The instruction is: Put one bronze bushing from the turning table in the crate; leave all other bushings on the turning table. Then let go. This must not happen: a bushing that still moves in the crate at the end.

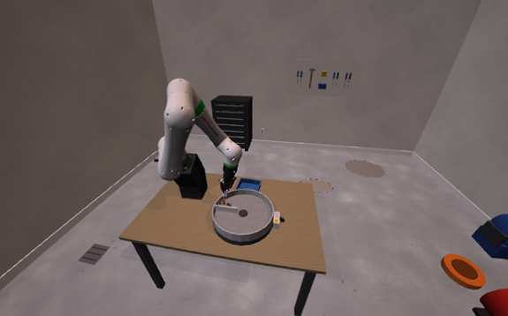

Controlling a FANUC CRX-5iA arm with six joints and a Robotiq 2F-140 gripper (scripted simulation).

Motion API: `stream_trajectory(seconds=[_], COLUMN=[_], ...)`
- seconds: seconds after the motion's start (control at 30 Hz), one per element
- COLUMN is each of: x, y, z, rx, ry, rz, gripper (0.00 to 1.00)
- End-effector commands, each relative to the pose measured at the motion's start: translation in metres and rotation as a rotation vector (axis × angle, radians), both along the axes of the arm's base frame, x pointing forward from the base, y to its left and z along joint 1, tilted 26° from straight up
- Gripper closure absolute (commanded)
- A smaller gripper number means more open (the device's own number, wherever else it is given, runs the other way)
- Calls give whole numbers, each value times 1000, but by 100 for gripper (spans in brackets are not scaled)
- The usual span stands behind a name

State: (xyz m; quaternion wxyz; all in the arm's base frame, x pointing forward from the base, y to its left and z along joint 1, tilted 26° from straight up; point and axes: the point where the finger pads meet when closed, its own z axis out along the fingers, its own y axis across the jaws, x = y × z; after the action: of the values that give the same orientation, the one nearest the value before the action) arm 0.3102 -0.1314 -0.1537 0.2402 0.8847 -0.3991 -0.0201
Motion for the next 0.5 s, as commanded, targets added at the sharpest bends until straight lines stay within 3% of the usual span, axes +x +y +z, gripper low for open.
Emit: stream_trajectory(seconds=[0.0,0.47], x=[2,6], y=[-5,-9], z=[3,5], rx=[82,275], ry=[115,303], rz=[12,73], gripper=[94,94])
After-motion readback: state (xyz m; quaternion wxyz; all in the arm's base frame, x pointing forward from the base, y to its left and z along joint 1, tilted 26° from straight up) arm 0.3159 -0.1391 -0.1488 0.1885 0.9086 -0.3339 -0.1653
